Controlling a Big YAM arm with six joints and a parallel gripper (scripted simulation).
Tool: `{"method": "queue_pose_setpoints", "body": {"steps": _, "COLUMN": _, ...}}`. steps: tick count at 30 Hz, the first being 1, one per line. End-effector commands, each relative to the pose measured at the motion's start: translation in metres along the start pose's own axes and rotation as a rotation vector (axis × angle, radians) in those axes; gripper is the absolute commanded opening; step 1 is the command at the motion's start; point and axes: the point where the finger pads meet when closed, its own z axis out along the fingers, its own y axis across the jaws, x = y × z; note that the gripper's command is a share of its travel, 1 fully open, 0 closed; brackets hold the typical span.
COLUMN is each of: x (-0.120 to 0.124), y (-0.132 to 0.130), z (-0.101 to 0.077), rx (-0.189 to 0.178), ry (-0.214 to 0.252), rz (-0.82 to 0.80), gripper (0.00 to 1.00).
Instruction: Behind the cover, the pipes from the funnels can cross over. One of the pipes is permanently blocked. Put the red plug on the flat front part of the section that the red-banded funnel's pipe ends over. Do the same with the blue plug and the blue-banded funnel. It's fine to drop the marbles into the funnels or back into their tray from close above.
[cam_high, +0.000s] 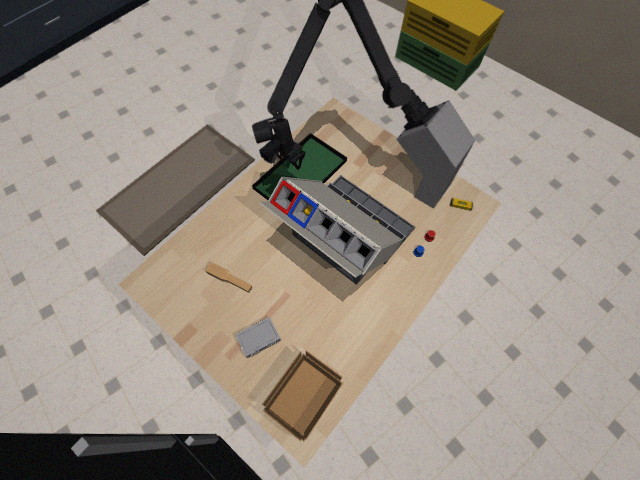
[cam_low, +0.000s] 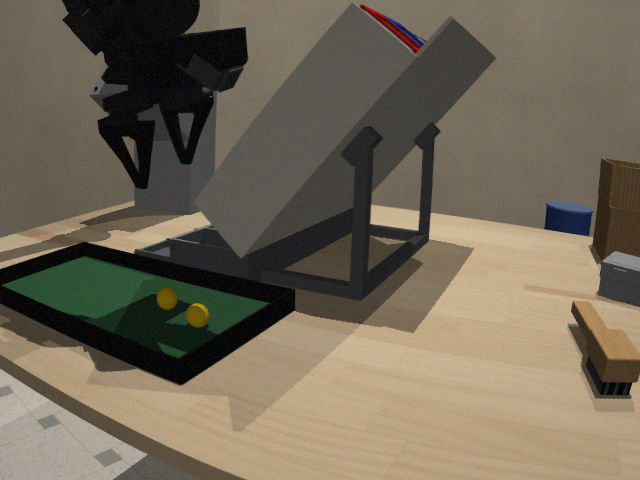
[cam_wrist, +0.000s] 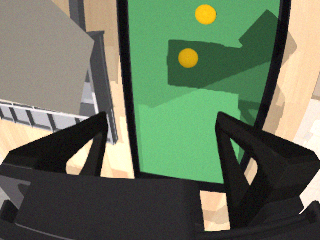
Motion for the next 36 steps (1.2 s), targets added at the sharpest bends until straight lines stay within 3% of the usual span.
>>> {"method": "queue_pose_setpoints", "body": {"steps": 1, "x": -0.007, "y": -0.012, "z": -0.002, "rx": 0.006, "ry": -0.009, "rz": 0.006, "gripper": 0.80}}
{"method": "queue_pose_setpoints", "body": {"steps": 2, "x": -0.007, "y": -0.012, "z": -0.002, "rx": 0.006, "ry": -0.009, "rz": 0.006, "gripper": 0.80}}
{"method": "queue_pose_setpoints", "body": {"steps": 17, "x": -0.005, "y": -0.030, "z": 0.104, "rx": 0.006, "ry": -0.013, "rz": 0.004, "gripper": 0.80}}
{"method": "queue_pose_setpoints", "body": {"steps": 36, "x": -0.004, "y": -0.030, "z": 0.103, "rx": -0.009, "ry": -0.001, "rz": 0.022, "gripper": 0.80}}
